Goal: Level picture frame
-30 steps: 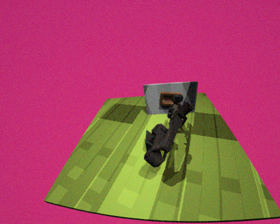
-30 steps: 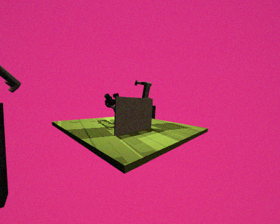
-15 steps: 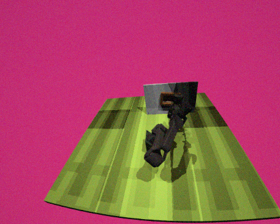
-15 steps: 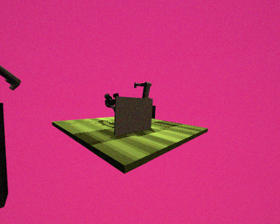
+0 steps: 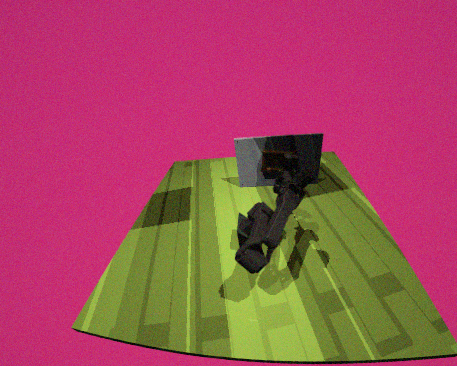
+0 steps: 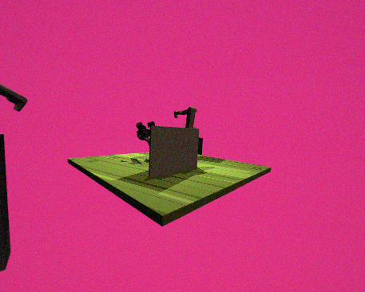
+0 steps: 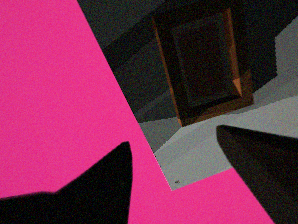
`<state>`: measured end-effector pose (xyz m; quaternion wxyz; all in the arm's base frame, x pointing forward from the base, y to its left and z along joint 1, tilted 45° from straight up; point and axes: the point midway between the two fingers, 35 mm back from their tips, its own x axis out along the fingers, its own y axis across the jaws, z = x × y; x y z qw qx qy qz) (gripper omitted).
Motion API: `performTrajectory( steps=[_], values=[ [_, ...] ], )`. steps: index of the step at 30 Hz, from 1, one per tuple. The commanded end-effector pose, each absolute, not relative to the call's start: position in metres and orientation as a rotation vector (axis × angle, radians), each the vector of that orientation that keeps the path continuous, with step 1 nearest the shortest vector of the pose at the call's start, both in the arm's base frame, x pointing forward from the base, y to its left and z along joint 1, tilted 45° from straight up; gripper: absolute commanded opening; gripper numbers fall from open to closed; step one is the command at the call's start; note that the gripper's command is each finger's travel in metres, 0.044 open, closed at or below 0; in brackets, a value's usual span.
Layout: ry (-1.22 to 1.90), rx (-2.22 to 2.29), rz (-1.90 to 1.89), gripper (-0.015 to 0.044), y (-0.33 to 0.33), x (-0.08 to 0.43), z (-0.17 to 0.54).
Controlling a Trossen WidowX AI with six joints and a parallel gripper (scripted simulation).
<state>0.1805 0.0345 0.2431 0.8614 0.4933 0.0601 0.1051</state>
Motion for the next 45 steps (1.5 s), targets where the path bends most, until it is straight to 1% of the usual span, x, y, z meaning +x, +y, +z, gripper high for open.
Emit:
performTrajectory(
  steps=[1, 3, 10, 13, 34, 45],
  values=[
    [0.124, 1.030, 0.227, 0.0260, 0.035, 0.180, 0.244],
    [0.123, 1.027, 0.219, 0.0260, 0.034, 0.186, 0.243],
    [0.094, 0.939, 0.205, 0.0260, 0.023, 0.236, 0.231],
    [0.085, 0.910, 0.200, 0.0260, 0.019, 0.249, 0.224],
    [0.084, 0.908, 0.199, 0.0260, 0.022, 0.264, 0.225],
    [0.081, 0.909, 0.201, 0.0260, 0.036, 0.332, 0.225]
  ],
)
